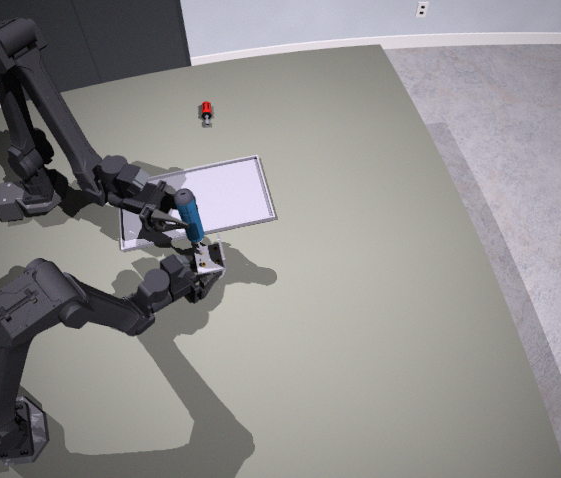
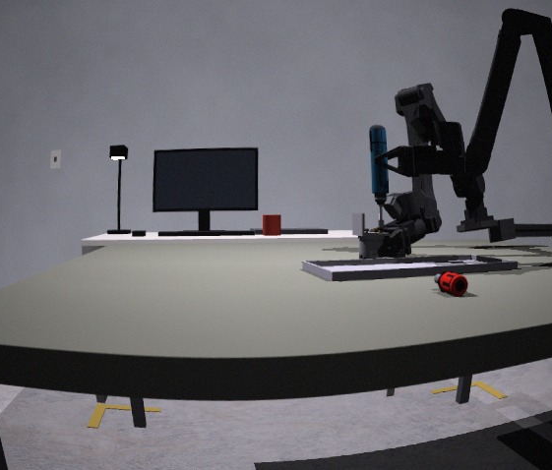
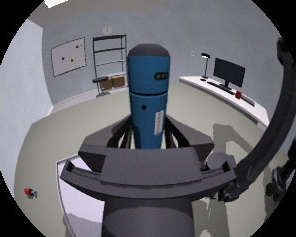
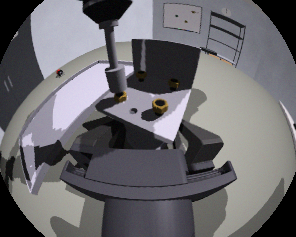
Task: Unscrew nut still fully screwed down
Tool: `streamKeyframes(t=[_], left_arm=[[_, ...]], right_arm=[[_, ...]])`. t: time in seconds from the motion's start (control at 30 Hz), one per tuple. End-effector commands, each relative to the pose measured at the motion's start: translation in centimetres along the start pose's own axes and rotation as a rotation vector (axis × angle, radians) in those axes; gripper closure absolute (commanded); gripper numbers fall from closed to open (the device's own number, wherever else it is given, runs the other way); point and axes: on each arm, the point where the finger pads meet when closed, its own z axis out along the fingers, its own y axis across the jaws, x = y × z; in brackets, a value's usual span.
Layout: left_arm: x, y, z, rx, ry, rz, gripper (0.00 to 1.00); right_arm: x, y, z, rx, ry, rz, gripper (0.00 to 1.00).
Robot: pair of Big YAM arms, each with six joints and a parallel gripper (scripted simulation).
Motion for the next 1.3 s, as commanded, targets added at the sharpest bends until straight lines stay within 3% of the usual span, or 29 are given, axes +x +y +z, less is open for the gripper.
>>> streamKeyframes(t=[0.0, 1.27], left_arm=[[-2.4, 0.7, 0.9, -0.015, -0.076, -0.02, 0.58], [-1.8, 0.7, 0.5, -0.015, -0.075, -0.02, 0.58]], right_arm=[[1.5, -0.9, 0.0, 0.011, 0.035, 0.001, 0.41], [1.5, -0.9, 0.0, 0.011, 0.035, 0.001, 0.41]])
